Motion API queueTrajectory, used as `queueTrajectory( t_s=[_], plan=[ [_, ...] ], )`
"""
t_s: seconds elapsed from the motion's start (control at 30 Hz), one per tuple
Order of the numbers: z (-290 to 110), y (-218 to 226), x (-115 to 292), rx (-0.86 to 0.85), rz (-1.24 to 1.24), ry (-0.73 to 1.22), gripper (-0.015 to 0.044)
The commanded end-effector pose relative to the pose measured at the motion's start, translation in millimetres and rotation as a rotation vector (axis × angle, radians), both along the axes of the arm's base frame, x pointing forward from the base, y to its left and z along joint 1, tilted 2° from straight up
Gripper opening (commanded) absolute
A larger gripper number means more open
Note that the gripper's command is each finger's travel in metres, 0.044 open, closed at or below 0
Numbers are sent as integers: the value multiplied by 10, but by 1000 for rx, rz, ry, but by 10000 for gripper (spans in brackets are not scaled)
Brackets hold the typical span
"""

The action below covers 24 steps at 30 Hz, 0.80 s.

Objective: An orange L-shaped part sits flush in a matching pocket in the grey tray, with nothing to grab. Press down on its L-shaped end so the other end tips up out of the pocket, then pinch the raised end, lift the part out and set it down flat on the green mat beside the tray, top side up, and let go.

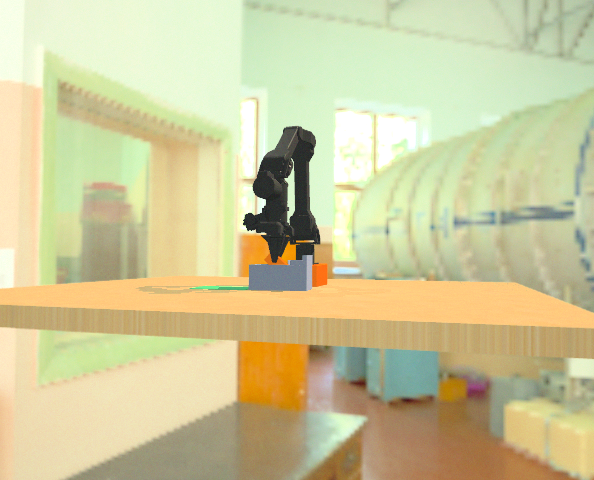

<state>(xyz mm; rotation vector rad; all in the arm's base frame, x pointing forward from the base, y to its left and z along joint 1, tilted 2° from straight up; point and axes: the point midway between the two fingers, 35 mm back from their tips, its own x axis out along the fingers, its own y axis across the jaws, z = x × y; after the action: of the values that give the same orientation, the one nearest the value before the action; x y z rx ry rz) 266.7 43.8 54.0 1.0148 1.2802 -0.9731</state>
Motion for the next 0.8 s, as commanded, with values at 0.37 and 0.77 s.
queueTrajectory(
  t_s=[0.37,0.77],
  plan=[
    [82,1,-7,1,-1,2,0],
    [273,4,-20,2,-2,4,0]
  ],
)
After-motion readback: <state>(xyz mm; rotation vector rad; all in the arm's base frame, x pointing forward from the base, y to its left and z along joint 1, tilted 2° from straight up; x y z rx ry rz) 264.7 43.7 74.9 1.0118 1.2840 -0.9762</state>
